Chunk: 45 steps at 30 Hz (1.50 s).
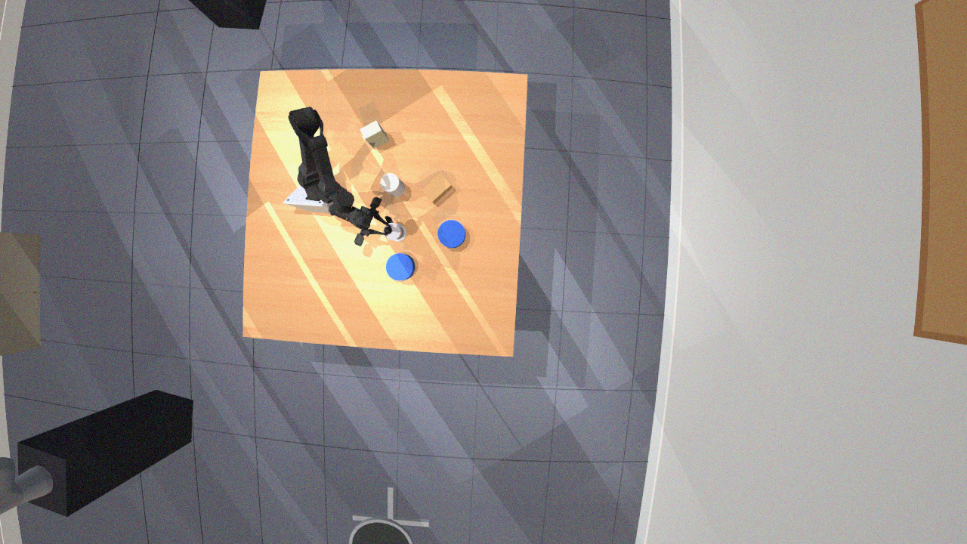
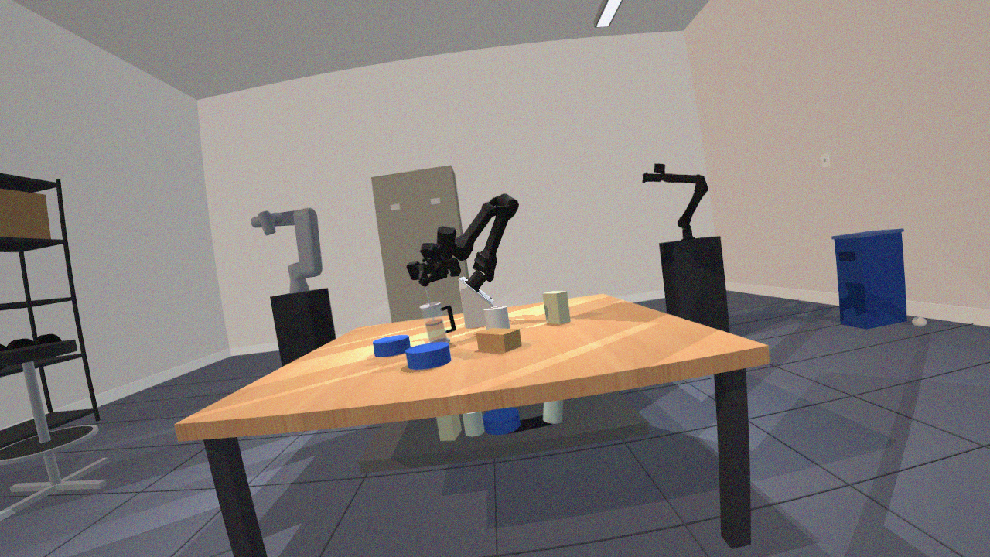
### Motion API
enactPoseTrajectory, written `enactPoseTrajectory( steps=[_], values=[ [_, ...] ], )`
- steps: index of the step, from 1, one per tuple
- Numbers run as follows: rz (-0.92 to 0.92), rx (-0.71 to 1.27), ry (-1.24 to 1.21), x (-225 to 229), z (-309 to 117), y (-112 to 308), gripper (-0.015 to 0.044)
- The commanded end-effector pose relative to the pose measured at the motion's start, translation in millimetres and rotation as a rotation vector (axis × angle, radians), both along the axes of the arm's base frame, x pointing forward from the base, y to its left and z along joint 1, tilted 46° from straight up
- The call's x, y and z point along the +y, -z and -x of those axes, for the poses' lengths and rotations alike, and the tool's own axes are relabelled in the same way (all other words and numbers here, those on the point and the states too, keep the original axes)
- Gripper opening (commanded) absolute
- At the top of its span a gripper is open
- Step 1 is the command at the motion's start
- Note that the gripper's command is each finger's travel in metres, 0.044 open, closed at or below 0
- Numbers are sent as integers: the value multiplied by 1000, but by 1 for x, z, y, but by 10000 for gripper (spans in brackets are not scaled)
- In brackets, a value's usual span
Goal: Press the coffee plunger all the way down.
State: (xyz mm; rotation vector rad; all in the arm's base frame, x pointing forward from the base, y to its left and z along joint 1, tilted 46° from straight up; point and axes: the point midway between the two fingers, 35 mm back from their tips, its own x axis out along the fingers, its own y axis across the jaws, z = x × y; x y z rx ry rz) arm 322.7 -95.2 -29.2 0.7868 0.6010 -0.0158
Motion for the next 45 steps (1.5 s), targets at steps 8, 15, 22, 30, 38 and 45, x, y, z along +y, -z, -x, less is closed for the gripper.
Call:
enactPoseTrajectory(
  steps=[8, 15, 22, 30, 38, 45],
  values=[
    [-41, 52, -25, 28, 8, 25, 115],
    [-44, 49, -24, 34, 4, 33, 115],
    [-44, 48, -24, 34, -1, 37, 115],
    [-44, 47, -24, 33, -4, 37, 115],
    [-44, 47, -24, 32, -7, 38, 115],
    [-44, 47, -24, 31, -8, 37, 115]
  ],
)
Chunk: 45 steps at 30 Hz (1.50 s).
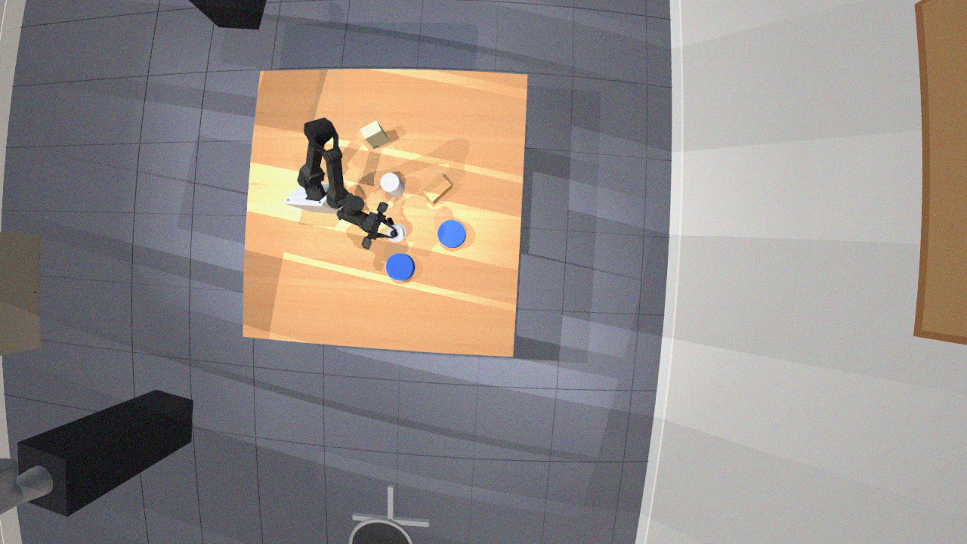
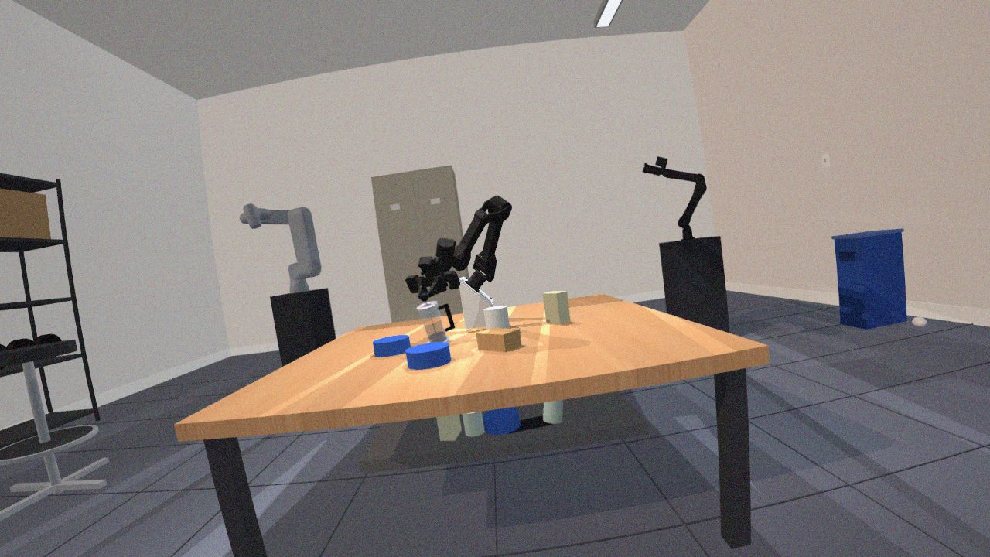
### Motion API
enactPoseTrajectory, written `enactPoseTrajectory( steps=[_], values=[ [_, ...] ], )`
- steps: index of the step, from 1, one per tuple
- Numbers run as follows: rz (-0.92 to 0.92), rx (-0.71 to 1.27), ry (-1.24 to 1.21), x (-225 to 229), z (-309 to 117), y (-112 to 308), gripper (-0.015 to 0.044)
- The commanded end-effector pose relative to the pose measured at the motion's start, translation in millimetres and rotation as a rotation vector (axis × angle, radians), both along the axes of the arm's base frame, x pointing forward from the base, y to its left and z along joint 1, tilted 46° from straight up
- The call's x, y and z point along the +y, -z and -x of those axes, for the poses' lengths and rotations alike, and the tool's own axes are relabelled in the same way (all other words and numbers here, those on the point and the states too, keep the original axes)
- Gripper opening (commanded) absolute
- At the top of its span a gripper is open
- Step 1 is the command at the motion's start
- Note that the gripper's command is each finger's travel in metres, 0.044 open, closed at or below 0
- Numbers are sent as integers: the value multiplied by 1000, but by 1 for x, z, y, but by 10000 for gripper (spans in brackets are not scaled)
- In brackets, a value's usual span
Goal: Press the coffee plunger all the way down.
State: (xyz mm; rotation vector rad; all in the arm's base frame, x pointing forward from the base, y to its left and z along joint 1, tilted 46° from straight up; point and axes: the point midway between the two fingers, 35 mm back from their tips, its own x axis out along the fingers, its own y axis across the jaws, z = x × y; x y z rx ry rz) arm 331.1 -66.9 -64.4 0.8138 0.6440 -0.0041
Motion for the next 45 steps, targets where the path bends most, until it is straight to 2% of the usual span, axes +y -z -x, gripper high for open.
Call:
enactPoseTrajectory(
  steps=[1, 20, 32, 38, 45],
  values=[
    [-12, 11, -6, 3, 0, 3, 115],
    [-2, 0, 0, -1, -2, 1, 115],
    [-2, 0, 0, -1, -2, 1, 430],
    [2, 4, -4, -6, 0, -5, 440],
    [0, 13, -12, -36, 20, -50, 440]
  ],
)
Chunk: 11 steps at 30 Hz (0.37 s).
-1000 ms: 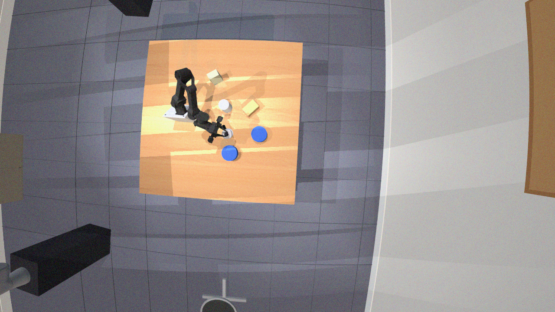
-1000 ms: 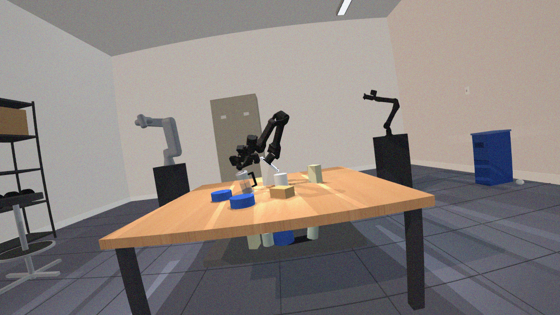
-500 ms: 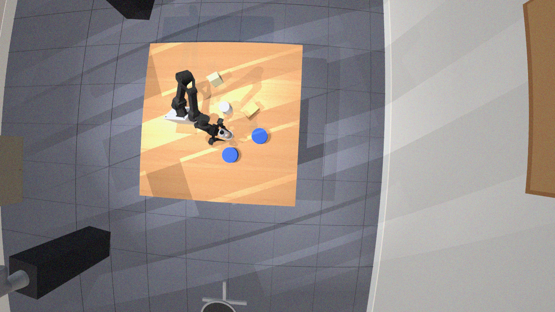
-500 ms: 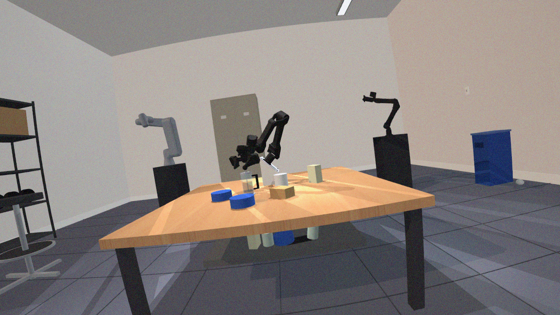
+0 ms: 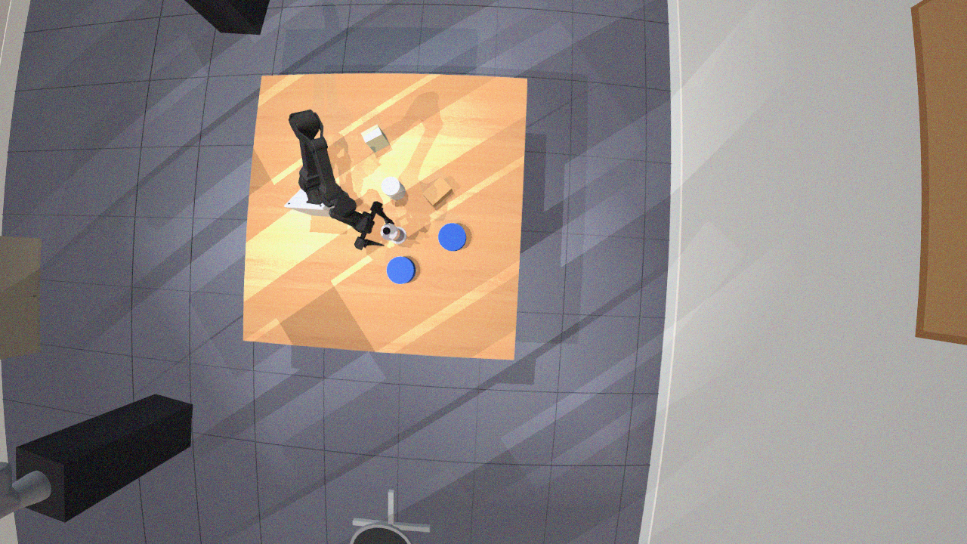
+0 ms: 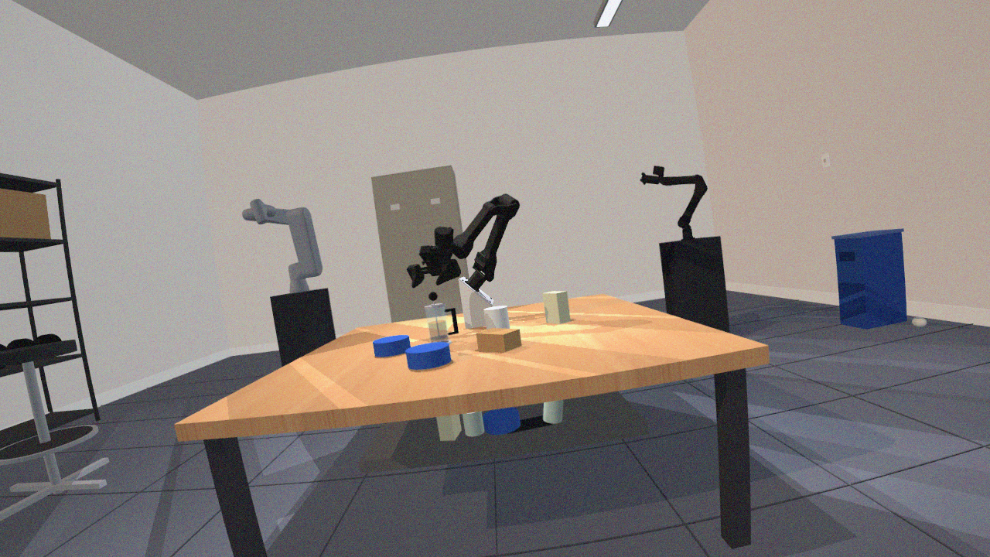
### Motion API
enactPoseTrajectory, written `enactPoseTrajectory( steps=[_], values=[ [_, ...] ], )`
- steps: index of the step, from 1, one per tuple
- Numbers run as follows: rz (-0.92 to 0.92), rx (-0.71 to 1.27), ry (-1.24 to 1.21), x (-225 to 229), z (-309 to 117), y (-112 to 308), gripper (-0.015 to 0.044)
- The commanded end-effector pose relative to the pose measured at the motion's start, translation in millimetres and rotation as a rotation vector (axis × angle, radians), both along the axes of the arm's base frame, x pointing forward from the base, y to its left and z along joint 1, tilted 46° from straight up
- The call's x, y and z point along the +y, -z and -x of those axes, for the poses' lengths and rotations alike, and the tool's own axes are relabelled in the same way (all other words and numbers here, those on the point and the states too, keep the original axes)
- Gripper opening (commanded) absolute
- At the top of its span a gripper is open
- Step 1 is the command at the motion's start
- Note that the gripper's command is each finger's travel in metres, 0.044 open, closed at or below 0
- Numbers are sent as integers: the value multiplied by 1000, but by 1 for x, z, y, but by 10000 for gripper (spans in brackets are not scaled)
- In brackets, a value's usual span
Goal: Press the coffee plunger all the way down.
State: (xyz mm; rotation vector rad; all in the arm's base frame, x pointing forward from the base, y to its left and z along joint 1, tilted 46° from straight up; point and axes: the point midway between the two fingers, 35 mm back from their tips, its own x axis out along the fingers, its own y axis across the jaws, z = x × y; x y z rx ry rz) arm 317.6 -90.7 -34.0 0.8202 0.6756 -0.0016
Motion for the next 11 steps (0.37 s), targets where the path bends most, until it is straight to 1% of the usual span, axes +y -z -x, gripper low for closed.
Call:
enactPoseTrajectory(
  steps=[1, 3, 11],
  values=[
    [6, -15, 0, -16, 11, -28, 440],
    [1, -18, 2, -21, 18, -38, 440],
    [0, -18, 2, -21, 19, -39, 440]
  ],
)
